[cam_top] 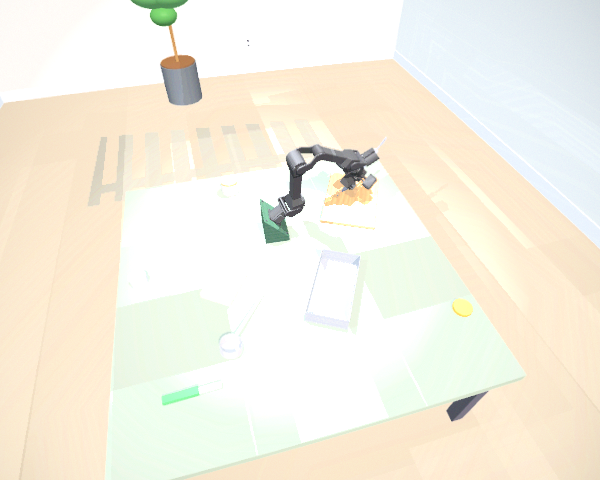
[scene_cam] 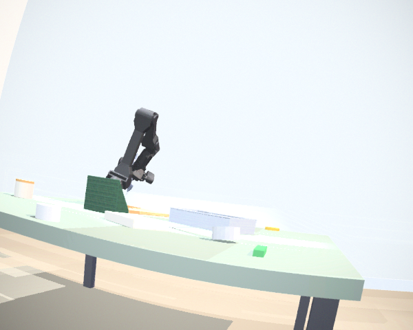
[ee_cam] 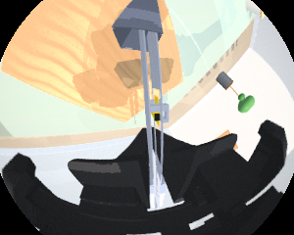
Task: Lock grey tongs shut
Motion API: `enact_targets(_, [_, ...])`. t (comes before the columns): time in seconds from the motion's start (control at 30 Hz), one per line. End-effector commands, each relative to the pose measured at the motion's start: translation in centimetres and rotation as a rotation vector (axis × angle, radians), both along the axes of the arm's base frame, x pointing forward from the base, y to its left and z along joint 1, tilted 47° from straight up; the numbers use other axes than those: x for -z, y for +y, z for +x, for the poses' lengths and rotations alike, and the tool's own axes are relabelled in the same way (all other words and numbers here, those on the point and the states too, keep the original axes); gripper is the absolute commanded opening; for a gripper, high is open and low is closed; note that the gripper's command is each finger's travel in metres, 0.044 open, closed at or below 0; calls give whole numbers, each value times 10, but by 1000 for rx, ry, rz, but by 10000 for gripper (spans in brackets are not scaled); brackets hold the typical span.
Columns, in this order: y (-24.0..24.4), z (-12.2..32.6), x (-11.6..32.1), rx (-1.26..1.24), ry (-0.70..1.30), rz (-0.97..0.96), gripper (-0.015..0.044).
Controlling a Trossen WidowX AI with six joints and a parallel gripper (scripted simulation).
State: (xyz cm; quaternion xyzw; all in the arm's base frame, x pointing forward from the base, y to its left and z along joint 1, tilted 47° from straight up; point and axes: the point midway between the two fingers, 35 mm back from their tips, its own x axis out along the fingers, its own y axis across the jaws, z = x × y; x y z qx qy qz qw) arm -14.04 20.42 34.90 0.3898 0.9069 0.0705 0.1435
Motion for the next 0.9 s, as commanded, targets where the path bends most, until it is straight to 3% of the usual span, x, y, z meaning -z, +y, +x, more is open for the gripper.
enact_targets(0.0, [-1,-4,-3,27,-35,-59,-150])
enact_targets(0.47, [-8,-9,8,125,-275,-236,-150])
enact_targets(0.87, [-20,-6,7,197,-545,-265,-150])
